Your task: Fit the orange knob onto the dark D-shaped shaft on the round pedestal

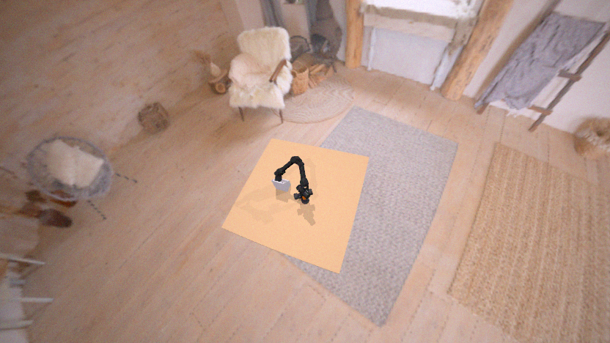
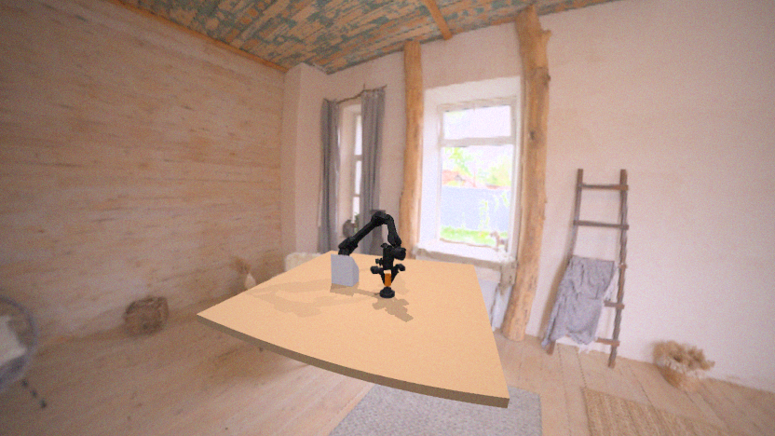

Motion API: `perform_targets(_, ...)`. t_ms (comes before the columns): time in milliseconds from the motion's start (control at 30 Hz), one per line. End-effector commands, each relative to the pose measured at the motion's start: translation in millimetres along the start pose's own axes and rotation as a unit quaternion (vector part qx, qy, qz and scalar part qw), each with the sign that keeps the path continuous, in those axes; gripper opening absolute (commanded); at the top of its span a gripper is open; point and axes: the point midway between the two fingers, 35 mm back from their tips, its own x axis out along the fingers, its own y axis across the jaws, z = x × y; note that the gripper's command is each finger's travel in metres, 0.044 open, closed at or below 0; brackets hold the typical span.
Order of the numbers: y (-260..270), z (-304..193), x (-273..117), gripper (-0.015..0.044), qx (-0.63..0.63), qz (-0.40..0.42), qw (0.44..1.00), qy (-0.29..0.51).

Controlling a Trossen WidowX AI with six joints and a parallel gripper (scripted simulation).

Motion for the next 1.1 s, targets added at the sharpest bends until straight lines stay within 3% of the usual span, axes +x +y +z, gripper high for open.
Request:
perform_targets(0,-0.7,-2.1,1.2,0.0000,-0.014,-0.001,1.000,0.003)
perform_targets(667,1.0,2.2,-2.0,0.0000,-0.014,0.000,1.000,0.002)
perform_targets(900,0.6,1.0,-2.6,0.0000,-0.113,0.000,0.994,0.003)
perform_targets(1067,0.3,-1.0,-0.5,0.0000,-0.118,0.000,0.993,0.003)
